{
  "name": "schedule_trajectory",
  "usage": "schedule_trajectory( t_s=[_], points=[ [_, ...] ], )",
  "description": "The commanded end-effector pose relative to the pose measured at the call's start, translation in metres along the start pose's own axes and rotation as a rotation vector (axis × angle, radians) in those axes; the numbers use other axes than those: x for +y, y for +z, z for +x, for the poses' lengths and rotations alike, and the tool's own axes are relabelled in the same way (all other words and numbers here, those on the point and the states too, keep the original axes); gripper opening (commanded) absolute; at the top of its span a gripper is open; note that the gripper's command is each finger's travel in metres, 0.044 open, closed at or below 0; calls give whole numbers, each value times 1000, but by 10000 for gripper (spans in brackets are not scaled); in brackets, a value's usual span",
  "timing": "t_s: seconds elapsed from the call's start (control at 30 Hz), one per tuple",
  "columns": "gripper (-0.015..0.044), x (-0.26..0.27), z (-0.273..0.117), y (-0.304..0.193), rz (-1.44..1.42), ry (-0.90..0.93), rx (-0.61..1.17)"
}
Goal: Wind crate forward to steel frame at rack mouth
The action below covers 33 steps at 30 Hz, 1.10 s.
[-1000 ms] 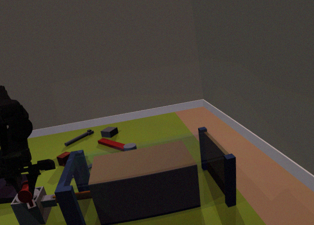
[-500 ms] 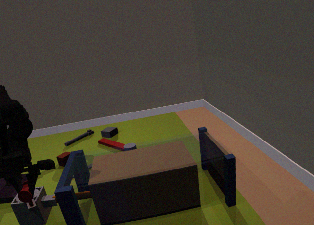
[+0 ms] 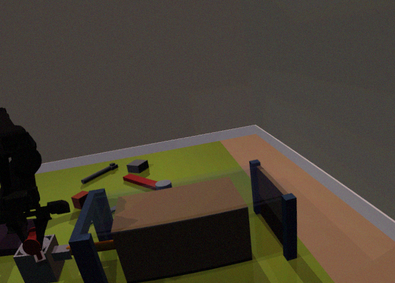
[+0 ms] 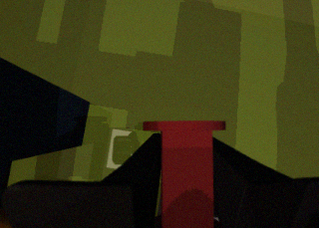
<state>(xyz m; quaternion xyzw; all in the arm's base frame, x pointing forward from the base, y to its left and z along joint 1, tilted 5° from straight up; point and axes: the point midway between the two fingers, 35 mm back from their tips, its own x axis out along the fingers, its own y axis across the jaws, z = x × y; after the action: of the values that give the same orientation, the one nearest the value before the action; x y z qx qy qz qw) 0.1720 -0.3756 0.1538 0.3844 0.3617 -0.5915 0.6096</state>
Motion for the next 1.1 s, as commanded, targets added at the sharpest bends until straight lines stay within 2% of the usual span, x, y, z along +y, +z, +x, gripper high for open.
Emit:
schedule_trajectory(
  t_s=[0.0,1.07],
  points=[
    [0,26,-5,-16,-45,67,42],
    [0,46,-16,-36,-44,69,45]
  ],
)
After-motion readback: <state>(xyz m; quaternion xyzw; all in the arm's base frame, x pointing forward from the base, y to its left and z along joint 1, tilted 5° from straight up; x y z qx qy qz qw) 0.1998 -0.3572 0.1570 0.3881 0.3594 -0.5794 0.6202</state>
